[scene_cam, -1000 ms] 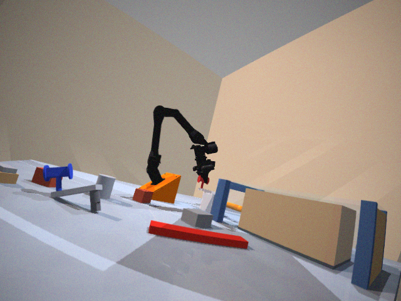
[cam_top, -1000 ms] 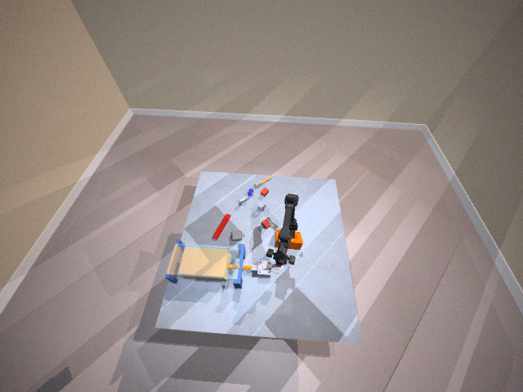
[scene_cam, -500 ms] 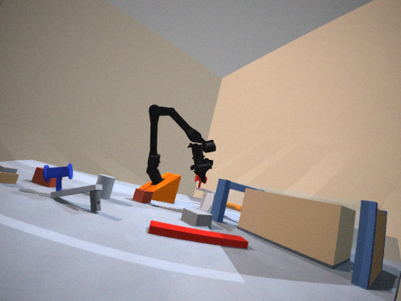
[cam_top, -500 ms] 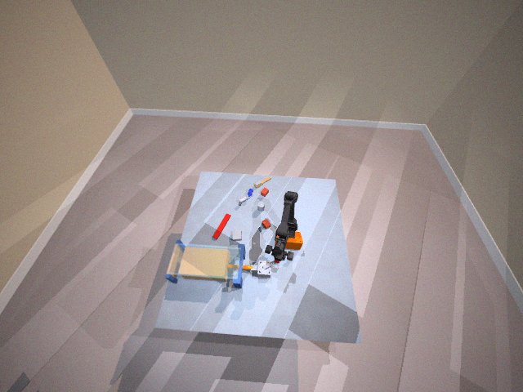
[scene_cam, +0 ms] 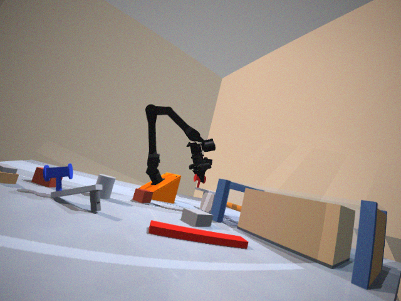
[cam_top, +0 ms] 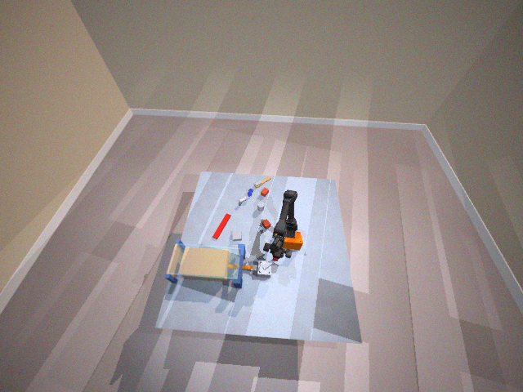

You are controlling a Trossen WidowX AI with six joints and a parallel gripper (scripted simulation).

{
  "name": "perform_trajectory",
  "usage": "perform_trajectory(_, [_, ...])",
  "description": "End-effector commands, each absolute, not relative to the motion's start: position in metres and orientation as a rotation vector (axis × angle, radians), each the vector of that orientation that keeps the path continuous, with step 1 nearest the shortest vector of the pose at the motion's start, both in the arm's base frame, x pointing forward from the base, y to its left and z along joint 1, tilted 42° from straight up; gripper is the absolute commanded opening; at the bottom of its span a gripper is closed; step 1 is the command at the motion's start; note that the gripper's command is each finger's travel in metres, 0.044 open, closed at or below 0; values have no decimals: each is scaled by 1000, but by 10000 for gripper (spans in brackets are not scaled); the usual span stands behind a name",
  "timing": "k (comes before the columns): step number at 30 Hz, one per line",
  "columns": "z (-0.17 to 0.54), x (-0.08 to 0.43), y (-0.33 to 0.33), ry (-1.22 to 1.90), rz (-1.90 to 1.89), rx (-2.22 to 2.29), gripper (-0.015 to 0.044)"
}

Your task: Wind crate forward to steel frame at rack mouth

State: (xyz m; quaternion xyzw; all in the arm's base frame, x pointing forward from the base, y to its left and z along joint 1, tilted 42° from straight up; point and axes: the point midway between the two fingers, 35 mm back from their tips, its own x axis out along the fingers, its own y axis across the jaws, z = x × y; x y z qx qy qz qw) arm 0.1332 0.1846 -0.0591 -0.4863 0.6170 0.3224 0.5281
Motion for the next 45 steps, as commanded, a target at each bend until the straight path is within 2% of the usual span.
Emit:
perform_trajectory(1, [-54,144,170,1475,724,-1189,0])
perform_trajectory(45, [-40,203,144,1474,719,-1192,0])
